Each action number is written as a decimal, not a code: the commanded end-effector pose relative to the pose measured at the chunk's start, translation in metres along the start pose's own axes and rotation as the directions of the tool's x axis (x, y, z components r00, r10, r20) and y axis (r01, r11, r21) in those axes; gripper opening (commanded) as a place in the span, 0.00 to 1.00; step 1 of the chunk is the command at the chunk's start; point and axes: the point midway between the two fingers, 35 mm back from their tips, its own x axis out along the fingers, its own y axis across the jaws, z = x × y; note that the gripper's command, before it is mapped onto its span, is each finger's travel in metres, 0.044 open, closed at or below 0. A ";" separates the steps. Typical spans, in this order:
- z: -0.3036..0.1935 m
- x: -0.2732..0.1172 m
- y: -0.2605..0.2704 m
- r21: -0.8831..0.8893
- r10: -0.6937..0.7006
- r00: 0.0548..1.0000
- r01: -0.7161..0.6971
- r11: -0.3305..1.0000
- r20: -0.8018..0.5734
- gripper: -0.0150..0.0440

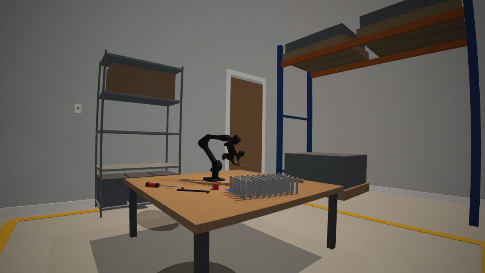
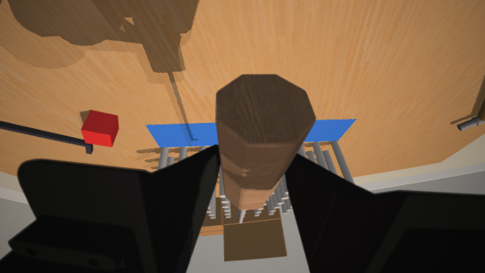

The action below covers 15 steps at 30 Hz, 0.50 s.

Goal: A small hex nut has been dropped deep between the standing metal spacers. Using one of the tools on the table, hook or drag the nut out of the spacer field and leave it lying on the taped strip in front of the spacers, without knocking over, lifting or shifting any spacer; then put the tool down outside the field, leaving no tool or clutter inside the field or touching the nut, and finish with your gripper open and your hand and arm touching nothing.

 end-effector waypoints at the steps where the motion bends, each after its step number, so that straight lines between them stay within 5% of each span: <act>1: 0.002 0.001 -0.002 -0.003 0.001 1.000 -0.001 1.000 0.008 0.25; 15: 0.007 -0.010 -0.054 -0.009 -0.051 0.997 0.051 0.999 0.063 0.25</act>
